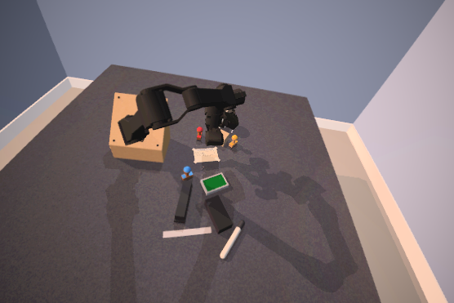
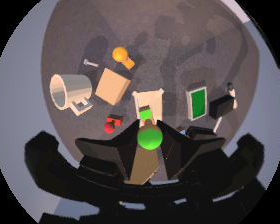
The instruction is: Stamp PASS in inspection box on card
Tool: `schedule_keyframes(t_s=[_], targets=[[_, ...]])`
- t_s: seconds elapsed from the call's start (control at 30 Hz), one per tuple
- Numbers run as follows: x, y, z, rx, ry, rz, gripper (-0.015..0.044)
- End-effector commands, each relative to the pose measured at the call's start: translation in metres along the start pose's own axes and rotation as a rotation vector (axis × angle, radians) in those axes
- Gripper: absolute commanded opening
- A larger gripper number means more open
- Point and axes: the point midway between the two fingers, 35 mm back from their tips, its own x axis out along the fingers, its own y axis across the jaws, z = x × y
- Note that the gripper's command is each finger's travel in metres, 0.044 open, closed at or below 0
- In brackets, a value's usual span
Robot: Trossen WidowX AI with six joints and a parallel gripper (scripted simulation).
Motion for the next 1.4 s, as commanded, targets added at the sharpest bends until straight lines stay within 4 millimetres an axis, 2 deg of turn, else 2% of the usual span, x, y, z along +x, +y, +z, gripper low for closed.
schedule_keyframes(t_s=[0.0,1.37], targets=[[0.003,0.0,-0.001,-0.007,0.001,-0.002,0.0],[0.031,0.0,0.0,-0.005,-0.003,-0.001,0.0]])
